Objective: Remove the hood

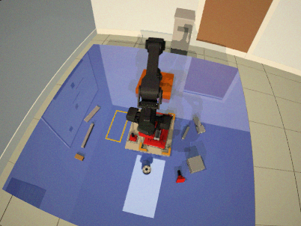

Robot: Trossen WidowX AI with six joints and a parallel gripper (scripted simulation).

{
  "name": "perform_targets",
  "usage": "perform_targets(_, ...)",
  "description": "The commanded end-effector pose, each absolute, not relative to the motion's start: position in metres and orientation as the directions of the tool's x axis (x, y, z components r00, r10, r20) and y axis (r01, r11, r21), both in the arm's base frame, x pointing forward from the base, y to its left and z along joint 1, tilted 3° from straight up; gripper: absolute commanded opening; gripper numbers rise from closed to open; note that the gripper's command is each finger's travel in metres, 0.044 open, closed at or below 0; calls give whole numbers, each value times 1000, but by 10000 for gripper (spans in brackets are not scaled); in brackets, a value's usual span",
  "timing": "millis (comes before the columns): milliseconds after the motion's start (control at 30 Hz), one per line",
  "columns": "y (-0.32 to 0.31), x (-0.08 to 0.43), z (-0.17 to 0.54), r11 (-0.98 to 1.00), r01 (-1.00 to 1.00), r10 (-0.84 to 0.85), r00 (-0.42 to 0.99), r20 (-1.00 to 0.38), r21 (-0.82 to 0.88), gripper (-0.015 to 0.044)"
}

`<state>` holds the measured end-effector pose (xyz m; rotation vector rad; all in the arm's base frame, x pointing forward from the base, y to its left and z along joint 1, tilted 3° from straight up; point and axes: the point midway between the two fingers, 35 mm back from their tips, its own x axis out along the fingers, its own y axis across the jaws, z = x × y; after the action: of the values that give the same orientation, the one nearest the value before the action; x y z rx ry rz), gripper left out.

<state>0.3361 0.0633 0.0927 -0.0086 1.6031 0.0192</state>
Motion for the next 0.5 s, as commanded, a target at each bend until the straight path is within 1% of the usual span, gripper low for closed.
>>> perform_targets(0, 48, 338, 95, 1000, -22, 1, -28, -1000, 2, 0)
perform_targets(467, -4, 340, 97, 1000, -23, -3, -26, -1000, -3, 0)
